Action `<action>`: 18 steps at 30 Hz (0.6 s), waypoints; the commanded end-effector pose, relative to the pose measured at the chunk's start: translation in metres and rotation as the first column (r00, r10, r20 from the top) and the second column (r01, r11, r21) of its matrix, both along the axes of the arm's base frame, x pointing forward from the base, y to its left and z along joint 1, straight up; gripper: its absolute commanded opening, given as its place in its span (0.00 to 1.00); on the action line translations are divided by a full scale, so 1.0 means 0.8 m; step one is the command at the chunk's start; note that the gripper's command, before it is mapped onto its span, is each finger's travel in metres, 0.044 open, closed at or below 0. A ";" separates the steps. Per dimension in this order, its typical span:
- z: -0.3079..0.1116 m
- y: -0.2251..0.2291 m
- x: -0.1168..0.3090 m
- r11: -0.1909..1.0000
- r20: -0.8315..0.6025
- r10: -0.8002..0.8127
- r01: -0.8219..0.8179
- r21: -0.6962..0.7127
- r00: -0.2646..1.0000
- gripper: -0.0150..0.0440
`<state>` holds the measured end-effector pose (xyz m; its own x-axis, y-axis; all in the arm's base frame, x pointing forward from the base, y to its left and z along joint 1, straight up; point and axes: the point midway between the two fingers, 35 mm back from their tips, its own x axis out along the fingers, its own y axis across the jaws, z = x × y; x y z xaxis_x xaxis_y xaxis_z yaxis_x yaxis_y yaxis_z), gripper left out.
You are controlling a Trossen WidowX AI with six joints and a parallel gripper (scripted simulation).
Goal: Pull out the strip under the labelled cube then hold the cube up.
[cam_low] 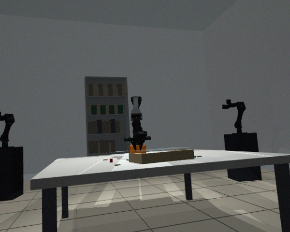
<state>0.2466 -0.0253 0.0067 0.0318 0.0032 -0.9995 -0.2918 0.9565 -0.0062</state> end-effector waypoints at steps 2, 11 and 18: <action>0.003 0.007 0.023 1.000 0.000 -0.012 0.012 -0.002 1.000 0.70; 0.012 0.021 0.069 1.000 0.004 -0.012 0.012 -0.001 1.000 1.00; 0.018 0.033 0.105 1.000 0.006 -0.012 0.012 0.000 1.000 1.00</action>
